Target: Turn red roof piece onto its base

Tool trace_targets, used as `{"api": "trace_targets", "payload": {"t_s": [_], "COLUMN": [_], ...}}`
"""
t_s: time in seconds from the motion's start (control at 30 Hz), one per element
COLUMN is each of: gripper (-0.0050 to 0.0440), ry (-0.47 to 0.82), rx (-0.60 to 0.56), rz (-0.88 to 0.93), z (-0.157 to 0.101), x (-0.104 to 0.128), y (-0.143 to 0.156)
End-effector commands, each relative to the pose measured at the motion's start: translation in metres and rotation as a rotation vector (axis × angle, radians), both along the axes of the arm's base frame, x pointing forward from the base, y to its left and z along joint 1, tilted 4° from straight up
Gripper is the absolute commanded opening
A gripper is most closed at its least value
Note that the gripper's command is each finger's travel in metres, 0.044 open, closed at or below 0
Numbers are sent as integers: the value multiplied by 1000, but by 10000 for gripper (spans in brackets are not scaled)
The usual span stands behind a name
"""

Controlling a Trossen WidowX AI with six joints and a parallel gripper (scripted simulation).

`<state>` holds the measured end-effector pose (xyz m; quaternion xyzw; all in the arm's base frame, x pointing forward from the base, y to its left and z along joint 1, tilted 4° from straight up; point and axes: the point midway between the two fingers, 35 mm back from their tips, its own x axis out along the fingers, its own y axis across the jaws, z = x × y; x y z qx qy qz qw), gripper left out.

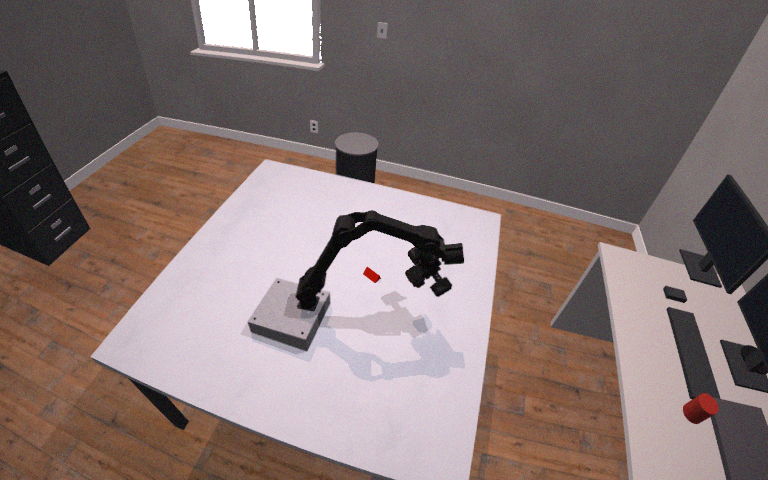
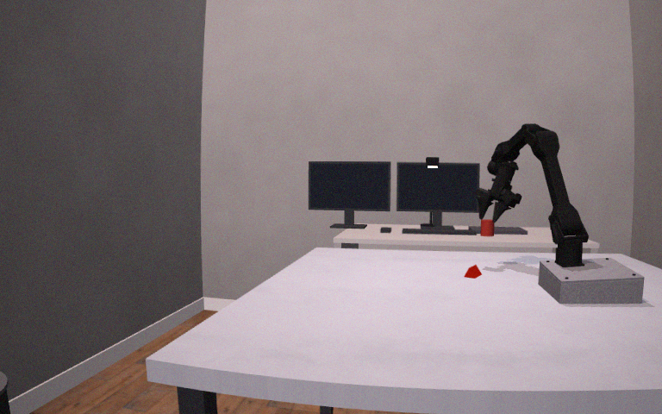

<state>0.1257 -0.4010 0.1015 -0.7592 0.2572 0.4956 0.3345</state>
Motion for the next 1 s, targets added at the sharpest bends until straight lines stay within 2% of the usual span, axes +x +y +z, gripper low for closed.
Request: {"api": "trace_targets", "payload": {"t_s": [0.0, 0.53, 0.57, 0.63, 0.97], "gripper": [400, 400, 440, 440, 440], "ry": [-5, -5, -5, -4, 3], "rx": [-28, -28, -28, -27, -59], "rz": [0, 0, 0, 1, 25], "z": [10, 10, 10, 10, 6], "x": [0, 0, 0, 1, 18], "y": [-2, -2, -2, 0, 18]}}
